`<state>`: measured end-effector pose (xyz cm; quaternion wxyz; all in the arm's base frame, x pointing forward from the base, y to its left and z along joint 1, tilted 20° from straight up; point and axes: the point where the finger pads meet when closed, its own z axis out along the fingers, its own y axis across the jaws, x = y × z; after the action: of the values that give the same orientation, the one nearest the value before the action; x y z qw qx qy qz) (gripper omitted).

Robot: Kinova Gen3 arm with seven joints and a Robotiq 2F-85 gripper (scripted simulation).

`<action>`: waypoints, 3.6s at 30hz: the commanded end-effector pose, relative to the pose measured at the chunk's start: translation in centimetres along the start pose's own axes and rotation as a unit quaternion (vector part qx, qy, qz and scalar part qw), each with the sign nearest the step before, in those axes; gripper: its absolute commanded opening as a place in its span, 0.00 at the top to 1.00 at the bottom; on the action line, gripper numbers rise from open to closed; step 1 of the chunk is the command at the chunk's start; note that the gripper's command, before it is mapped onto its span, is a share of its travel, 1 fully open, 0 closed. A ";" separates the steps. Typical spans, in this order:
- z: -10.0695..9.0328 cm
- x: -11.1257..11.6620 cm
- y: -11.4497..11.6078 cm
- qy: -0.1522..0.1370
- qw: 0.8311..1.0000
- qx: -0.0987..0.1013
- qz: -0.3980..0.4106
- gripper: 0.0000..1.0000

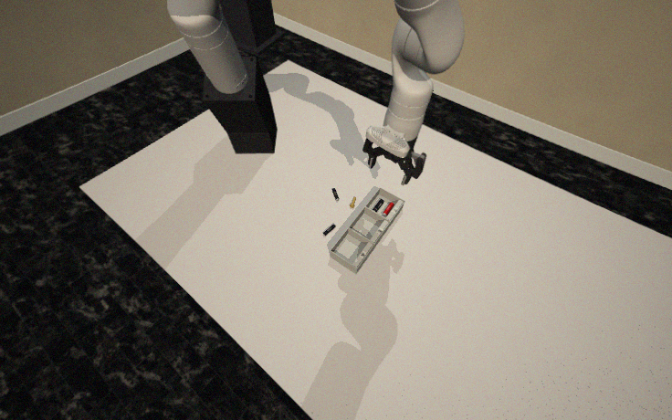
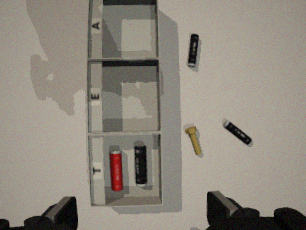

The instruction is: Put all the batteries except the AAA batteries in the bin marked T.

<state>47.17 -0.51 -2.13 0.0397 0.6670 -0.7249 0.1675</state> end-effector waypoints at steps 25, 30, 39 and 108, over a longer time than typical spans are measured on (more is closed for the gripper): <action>-5.9 0.1 -0.7 -0.003 1.000 0.009 0.003 0.00; -5.9 0.1 -0.7 -0.003 1.000 0.009 0.003 0.00; -5.9 0.1 -0.7 -0.003 1.000 0.009 0.003 0.00; -5.9 0.1 -0.7 -0.003 1.000 0.009 0.003 0.00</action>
<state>46.79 1.03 3.54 0.0319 0.6654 -0.7256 0.1723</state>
